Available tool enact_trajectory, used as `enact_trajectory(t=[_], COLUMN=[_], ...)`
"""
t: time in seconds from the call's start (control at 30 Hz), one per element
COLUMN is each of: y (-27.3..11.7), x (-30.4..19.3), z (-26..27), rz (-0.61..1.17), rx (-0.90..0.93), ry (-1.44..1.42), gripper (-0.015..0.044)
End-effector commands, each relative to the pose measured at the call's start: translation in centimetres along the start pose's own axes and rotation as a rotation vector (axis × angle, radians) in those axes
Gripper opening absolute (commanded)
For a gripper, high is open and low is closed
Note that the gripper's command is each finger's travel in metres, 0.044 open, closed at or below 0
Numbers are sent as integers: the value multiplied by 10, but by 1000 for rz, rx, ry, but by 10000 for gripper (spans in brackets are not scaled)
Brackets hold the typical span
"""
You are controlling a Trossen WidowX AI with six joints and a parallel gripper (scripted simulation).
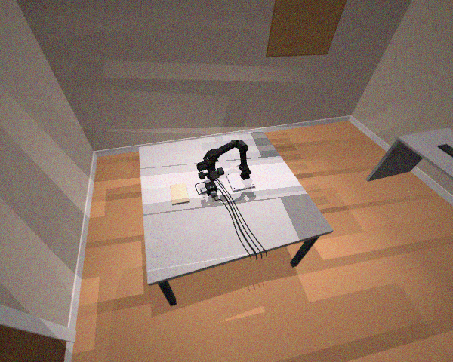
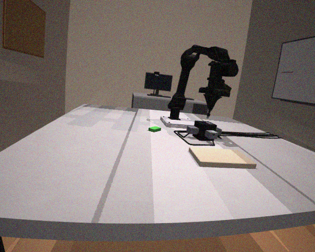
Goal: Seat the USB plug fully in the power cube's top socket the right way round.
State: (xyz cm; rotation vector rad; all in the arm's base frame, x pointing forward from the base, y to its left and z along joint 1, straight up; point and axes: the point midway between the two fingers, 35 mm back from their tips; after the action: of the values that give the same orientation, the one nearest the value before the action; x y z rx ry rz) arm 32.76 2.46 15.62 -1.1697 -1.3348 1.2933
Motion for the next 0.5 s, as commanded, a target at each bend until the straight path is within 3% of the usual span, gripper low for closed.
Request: enact_trajectory(t=[0.0, 0.47], y=[0, 2], x=[0, 1], z=[0, 0], rz=[-4, -15], rx=[-1, -3], ry=[-2, -8], gripper=[0, 0])
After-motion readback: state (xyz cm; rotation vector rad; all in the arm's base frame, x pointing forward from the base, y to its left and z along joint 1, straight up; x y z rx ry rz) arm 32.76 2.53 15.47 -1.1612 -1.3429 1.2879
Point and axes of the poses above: the point midway between the two fingers, 35 mm back from their tips, its own y axis out along the fingers, its own z axis across the jaws, x = y × z, and after that the axes turned 14 degrees about -y, right-handed
